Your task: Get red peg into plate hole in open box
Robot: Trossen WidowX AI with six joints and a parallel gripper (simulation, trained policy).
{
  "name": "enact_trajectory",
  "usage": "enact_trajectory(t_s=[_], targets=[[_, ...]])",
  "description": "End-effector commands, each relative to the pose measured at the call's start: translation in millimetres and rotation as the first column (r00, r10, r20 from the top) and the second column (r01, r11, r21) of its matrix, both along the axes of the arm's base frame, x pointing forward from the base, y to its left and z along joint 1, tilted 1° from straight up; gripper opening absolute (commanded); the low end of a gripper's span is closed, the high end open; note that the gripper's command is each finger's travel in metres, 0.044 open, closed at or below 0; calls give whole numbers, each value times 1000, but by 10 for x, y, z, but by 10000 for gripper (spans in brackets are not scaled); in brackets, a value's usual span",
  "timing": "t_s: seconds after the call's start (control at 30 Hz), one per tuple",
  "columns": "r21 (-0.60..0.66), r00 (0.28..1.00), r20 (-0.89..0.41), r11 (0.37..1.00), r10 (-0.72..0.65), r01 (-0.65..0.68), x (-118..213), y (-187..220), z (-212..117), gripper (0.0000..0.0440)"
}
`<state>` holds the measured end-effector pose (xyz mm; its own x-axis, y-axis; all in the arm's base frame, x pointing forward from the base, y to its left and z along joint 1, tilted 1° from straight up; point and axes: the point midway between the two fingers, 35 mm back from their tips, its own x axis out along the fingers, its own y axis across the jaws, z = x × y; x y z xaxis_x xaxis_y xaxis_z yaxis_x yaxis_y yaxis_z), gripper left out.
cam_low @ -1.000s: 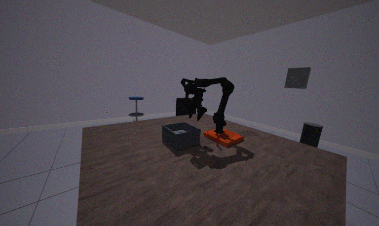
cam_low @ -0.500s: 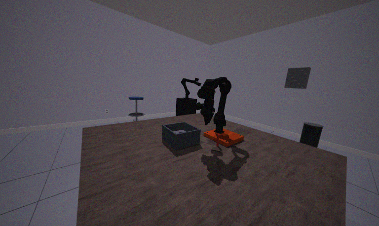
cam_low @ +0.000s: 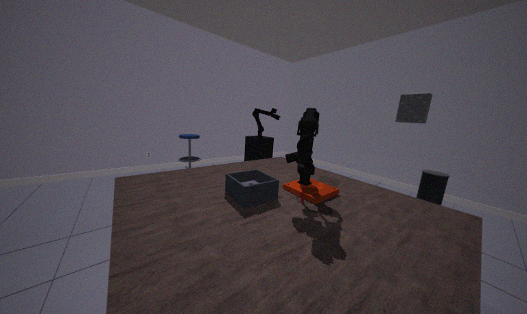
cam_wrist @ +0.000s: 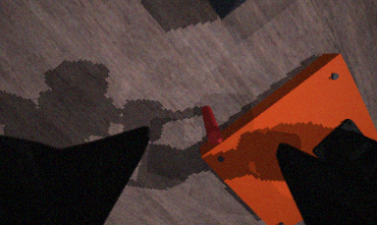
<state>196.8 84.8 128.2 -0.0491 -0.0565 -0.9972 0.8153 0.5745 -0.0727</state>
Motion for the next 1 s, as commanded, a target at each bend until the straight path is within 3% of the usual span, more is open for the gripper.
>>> enact_trajectory(t_s=[0.0, 0.6, 0.97], targets=[[-35, 999, -24, 999, 25, -26, -53, 40, -149, 440], [-143, 988, 4, 978, 152, -150, -119, 82, -884, 427], [-170, 983, -53, 969, 173, -180, -191, 19, -1066, 150]])
